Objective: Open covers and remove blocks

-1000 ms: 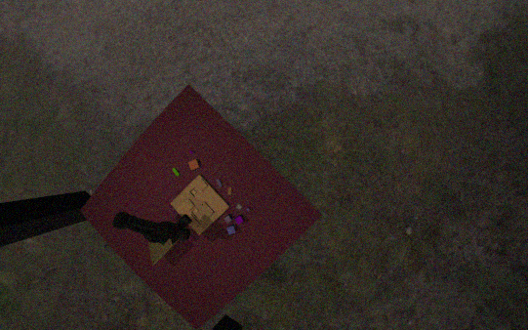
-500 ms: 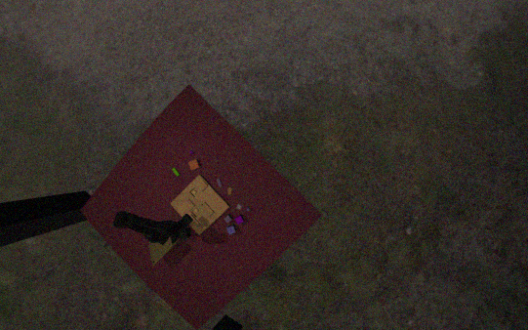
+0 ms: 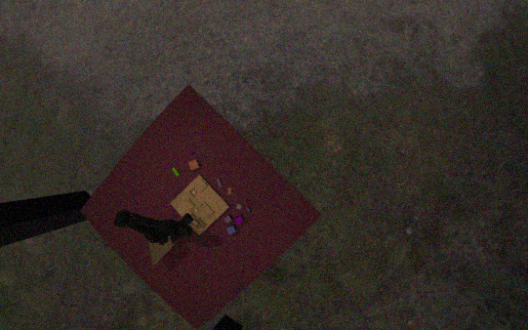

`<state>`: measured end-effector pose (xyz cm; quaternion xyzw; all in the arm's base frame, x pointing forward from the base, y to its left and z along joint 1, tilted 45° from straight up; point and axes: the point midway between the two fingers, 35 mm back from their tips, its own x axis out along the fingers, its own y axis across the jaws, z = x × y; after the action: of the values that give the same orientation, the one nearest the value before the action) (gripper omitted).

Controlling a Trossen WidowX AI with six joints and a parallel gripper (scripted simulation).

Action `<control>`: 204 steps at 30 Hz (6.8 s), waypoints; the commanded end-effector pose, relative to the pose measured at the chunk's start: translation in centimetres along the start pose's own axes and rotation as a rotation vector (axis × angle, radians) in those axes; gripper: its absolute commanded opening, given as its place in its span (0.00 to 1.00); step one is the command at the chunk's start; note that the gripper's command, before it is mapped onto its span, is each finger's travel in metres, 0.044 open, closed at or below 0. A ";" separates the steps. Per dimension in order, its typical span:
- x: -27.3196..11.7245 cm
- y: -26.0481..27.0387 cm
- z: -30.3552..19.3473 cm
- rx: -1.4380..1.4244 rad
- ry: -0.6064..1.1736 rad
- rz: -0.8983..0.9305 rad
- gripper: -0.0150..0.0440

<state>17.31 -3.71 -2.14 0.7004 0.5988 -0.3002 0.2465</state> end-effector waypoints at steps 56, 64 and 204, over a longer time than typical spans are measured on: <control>2.5 3.6 -0.9 0.006 0.011 -0.001 0.25; 2.5 4.3 -0.8 0.006 0.011 -0.001 0.25; -3.4 12.8 6.3 0.001 0.004 0.004 0.25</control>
<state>28.88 -12.63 -4.23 0.7041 0.5959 -0.2993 0.2440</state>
